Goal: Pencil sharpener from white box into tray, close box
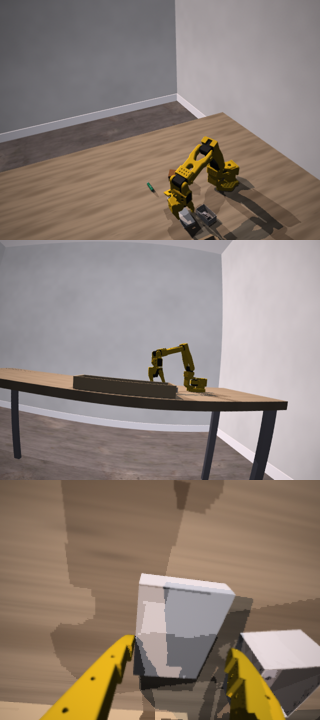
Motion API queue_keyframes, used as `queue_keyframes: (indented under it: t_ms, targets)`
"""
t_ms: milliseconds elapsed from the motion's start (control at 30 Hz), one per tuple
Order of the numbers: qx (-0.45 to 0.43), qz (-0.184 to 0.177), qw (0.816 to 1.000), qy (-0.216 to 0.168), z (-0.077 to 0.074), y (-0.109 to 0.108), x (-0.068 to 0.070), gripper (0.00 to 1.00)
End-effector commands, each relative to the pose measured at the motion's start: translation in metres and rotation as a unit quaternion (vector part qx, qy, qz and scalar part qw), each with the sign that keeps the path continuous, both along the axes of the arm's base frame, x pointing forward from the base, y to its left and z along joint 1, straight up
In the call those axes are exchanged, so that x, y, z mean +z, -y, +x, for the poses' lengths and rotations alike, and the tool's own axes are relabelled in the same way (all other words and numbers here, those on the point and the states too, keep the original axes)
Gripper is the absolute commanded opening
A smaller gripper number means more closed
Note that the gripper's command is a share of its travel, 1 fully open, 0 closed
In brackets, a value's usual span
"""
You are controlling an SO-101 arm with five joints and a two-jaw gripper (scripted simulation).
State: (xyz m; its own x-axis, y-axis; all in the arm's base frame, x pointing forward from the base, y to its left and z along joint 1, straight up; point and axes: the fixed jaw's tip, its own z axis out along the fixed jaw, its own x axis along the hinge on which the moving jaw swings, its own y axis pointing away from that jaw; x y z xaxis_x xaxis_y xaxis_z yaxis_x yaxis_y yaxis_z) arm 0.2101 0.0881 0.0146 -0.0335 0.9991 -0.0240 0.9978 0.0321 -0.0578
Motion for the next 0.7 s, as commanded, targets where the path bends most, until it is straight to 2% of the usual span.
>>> queue_keyframes:
  t_ms: [0,300,667]
  targets:
    - [-0.001,0.013,1.0,0.029,0.009,-0.002,0.021,0.3]
    - [-0.001,0.013,1.0,0.029,0.008,-0.001,0.042,0.3]
    - [-0.001,0.013,1.0,0.029,0.007,-0.001,0.054,0.3]
